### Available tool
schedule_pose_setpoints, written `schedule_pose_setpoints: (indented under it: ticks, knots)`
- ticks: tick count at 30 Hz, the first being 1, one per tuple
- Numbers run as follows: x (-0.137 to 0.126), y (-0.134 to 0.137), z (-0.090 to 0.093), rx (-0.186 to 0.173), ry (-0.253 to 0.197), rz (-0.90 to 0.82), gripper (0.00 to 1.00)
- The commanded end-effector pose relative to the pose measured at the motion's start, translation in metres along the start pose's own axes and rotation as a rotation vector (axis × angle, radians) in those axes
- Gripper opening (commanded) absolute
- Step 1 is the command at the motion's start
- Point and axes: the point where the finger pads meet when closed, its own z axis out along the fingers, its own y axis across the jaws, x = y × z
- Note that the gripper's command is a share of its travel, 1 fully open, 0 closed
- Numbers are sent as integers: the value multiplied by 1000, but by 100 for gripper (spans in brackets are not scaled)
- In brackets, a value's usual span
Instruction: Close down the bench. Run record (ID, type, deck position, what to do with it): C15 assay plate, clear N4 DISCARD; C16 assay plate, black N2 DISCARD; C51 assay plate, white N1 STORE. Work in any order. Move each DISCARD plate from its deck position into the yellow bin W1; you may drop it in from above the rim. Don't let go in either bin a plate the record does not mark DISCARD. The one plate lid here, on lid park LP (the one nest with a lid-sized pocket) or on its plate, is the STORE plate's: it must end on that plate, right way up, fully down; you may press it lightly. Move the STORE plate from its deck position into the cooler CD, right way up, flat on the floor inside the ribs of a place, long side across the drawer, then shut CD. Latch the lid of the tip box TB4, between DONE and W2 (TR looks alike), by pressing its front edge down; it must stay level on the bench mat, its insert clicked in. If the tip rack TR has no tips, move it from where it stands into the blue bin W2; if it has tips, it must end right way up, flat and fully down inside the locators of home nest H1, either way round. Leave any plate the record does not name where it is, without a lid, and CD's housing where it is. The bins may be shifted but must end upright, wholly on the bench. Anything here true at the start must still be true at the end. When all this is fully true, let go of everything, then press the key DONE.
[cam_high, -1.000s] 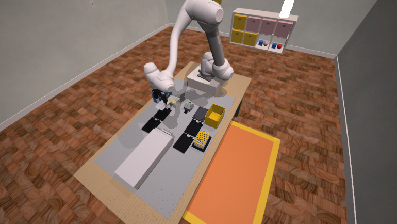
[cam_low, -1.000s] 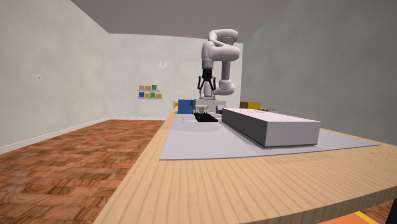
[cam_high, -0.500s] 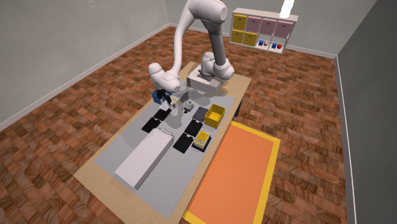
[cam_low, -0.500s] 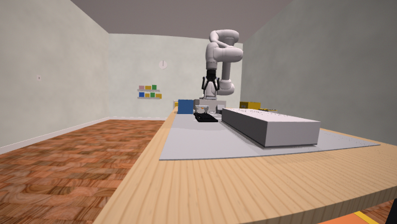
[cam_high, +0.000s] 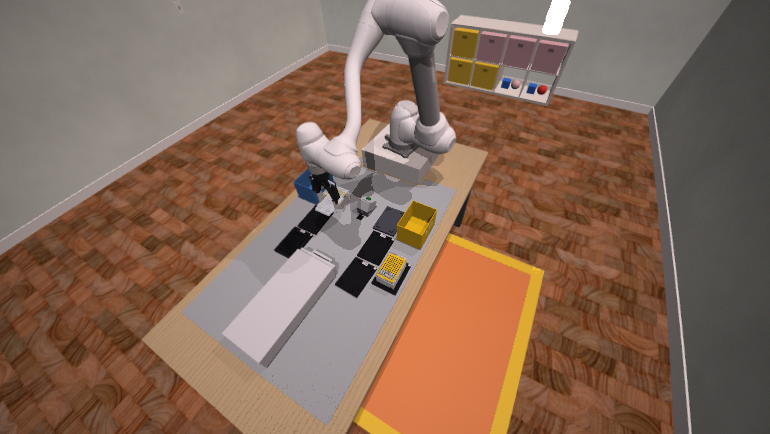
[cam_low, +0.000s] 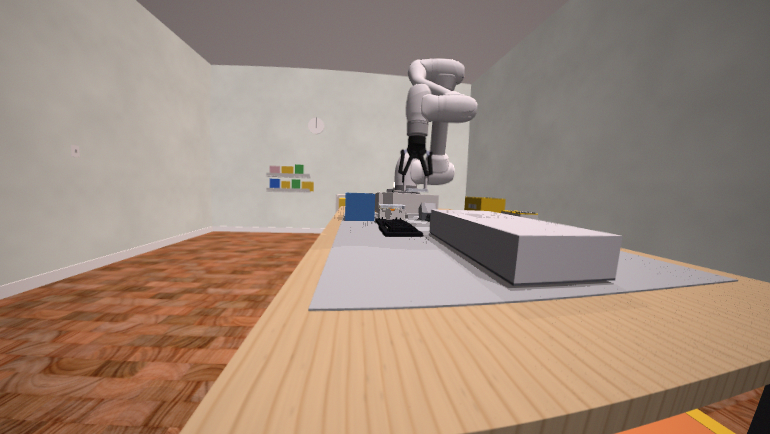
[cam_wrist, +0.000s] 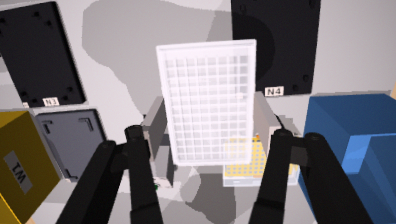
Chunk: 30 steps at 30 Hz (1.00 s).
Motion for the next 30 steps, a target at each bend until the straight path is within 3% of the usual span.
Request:
schedule_pose_setpoints:
  ticks: [1,30]
  knots:
    - [-4,-13,0,1,3,0,0]
    - [-26,-76,0,1,3,0,0]
